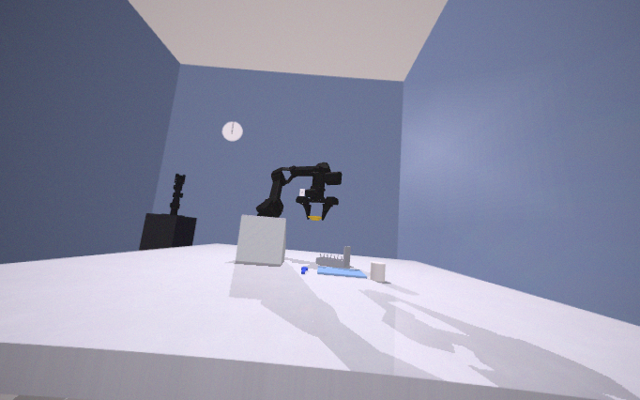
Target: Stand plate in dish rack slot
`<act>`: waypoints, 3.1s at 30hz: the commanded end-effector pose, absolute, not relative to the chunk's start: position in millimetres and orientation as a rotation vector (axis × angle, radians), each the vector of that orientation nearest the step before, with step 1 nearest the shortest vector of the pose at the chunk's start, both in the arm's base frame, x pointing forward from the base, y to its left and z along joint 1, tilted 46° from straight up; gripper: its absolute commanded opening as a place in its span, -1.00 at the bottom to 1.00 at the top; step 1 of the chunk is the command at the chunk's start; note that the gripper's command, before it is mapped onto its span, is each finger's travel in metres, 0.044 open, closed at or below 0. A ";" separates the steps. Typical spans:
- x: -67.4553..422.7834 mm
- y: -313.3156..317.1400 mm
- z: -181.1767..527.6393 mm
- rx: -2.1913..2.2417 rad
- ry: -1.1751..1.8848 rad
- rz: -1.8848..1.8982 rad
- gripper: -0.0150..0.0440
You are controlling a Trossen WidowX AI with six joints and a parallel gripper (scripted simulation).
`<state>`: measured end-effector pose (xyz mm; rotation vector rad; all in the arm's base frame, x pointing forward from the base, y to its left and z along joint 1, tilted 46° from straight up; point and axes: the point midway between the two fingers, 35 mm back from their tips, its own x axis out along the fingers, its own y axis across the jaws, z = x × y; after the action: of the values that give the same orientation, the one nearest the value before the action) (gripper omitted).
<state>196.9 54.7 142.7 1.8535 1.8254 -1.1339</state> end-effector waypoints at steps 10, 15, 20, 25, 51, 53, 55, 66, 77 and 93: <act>185.4 61.4 123.9 1.685 1.787 -1.199 -0.49; 179.8 63.6 109.5 1.547 1.747 -1.210 -0.49; 175.7 64.9 96.2 1.420 1.698 -1.211 -0.49; 173.1 65.5 84.1 1.303 1.639 -1.201 -0.49; 179.2 71.0 43.3 0.867 1.248 -1.020 -0.49; 180.6 72.2 41.8 0.845 1.215 -0.999 -0.49; 182.0 73.5 40.6 0.825 1.181 -0.977 -0.49; 189.4 83.8 37.8 0.742 0.994 -0.844 -0.49; 194.3 98.4 41.5 0.702 0.813 -0.695 -0.49; 192.4 123.0 56.1 0.713 0.565 -0.467 -0.49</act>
<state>193.1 120.0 52.2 0.7004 0.6120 -0.5030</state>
